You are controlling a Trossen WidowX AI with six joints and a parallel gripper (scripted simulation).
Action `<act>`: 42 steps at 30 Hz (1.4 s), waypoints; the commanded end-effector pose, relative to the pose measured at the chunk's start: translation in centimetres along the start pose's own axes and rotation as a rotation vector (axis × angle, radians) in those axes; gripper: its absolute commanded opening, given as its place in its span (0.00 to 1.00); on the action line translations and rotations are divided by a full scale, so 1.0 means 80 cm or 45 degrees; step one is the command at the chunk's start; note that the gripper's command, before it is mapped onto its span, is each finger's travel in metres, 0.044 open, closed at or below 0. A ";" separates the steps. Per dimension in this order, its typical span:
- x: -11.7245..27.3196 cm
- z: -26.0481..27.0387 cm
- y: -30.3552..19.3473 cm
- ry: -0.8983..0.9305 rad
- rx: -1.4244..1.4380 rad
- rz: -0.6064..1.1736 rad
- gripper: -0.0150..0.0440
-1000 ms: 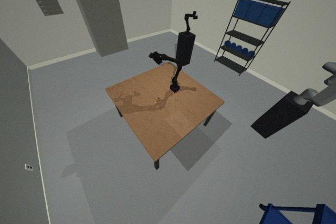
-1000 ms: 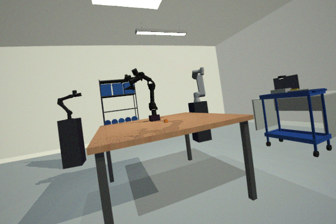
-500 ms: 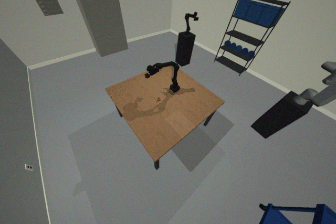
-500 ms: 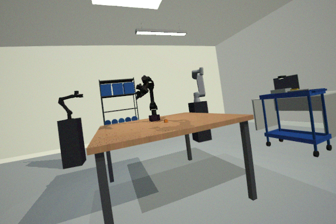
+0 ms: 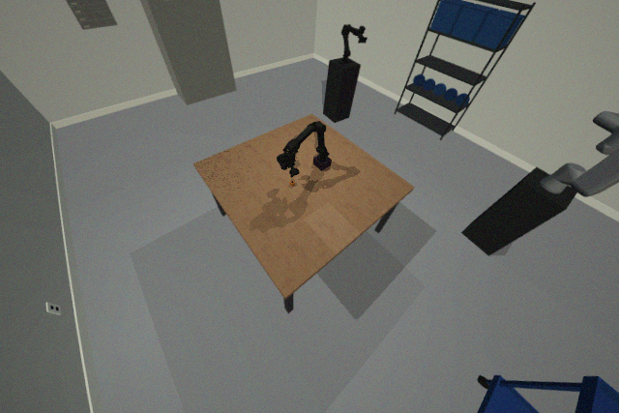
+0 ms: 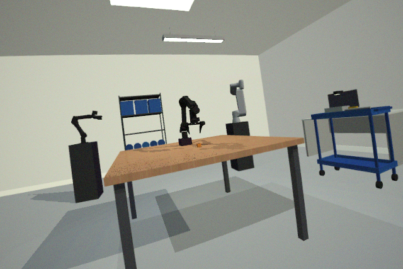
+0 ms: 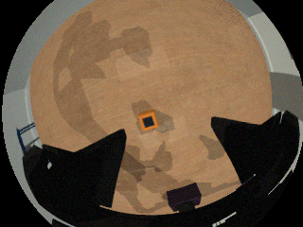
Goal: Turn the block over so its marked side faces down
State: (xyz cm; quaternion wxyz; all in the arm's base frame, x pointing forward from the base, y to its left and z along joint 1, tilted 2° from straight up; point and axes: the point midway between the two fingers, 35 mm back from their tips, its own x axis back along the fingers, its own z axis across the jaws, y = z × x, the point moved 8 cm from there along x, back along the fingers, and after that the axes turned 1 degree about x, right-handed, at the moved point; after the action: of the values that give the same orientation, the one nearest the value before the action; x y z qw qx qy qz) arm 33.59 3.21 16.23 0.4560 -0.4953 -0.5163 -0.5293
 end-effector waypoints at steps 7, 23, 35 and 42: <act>-0.037 0.028 -0.015 0.073 0.207 0.116 1.00; -0.086 0.029 -0.018 0.072 0.205 0.117 1.00; -0.109 0.031 -0.020 0.072 0.205 0.117 1.00; -0.123 0.031 -0.022 0.072 0.205 0.118 1.00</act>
State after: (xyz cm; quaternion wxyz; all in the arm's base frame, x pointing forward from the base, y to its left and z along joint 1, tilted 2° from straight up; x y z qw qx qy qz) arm 33.25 5.51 7.07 0.5272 -0.4623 -0.5242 -0.4832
